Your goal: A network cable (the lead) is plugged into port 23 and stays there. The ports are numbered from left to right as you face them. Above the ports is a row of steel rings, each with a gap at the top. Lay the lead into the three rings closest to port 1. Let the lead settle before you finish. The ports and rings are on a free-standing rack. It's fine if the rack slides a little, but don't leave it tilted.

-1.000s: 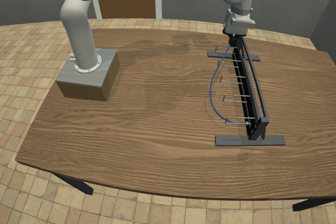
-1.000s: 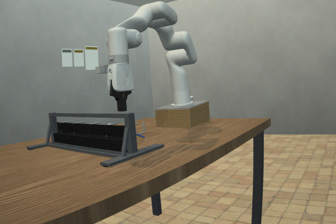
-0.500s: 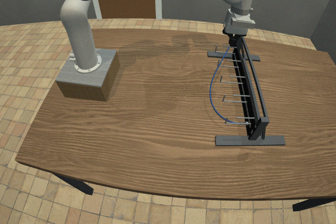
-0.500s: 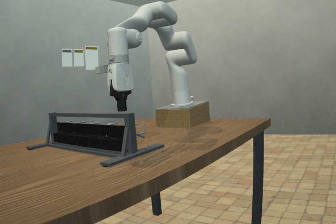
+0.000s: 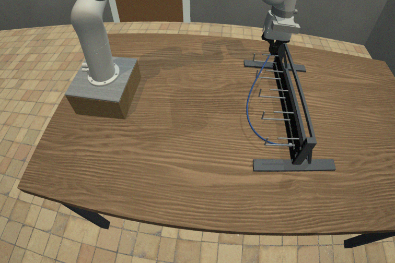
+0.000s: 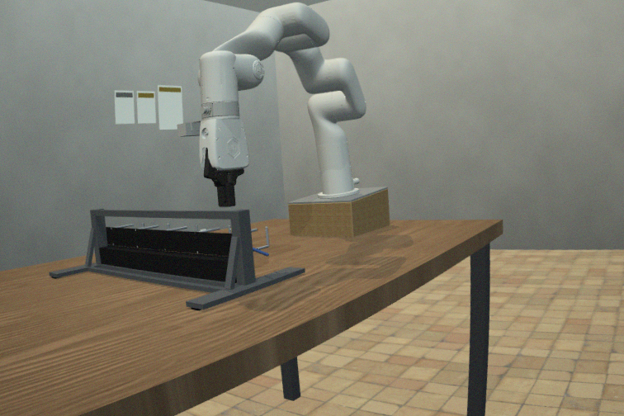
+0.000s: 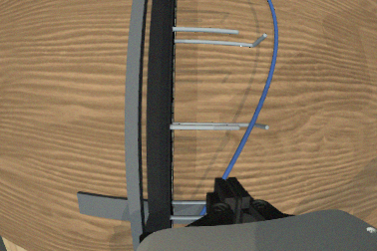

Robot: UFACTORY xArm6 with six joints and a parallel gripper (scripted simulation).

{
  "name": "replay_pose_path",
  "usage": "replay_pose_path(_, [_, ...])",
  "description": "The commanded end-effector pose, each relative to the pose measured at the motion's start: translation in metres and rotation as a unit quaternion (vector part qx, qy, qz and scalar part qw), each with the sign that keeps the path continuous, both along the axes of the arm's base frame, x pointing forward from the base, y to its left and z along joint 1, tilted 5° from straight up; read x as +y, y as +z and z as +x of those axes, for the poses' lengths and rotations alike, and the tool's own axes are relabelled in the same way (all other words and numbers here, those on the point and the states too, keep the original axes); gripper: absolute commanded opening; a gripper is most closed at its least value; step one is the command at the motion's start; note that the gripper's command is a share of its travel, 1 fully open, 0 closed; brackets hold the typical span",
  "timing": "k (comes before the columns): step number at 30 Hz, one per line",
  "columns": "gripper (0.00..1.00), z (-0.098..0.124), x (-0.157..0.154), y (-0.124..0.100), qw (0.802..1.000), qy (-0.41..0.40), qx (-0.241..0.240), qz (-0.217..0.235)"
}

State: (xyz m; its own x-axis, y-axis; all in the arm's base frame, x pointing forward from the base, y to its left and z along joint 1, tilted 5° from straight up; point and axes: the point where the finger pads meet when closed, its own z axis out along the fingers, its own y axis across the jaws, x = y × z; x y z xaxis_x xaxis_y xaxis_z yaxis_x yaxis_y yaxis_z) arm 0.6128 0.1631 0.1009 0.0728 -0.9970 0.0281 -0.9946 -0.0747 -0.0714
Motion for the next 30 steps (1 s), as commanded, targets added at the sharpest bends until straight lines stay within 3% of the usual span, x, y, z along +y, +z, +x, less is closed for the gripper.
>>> replay_pose_path(1, [0.00, 0.001, 0.000, 0.003, 1.000, 0.000, -0.003, 0.001])
replay_pose_path(11, [0.00, 0.001, -0.001, 0.003, 1.000, 0.000, -0.003, 0.001])
replay_pose_path(14, [0.00, -0.005, -0.041, 0.004, 1.000, 0.001, -0.002, 0.001])
replay_pose_path(21, [0.00, -0.021, -0.094, 0.004, 1.000, 0.001, -0.002, 0.001])
replay_pose_path(23, [0.00, -0.021, -0.094, 0.004, 1.000, 0.001, -0.002, 0.001])
replay_pose_path(24, [0.00, -0.029, -0.117, 0.004, 1.000, 0.001, -0.002, 0.001])
replay_pose_path(30, [0.00, -0.049, -0.157, 0.003, 1.000, 0.001, -0.002, 0.001])
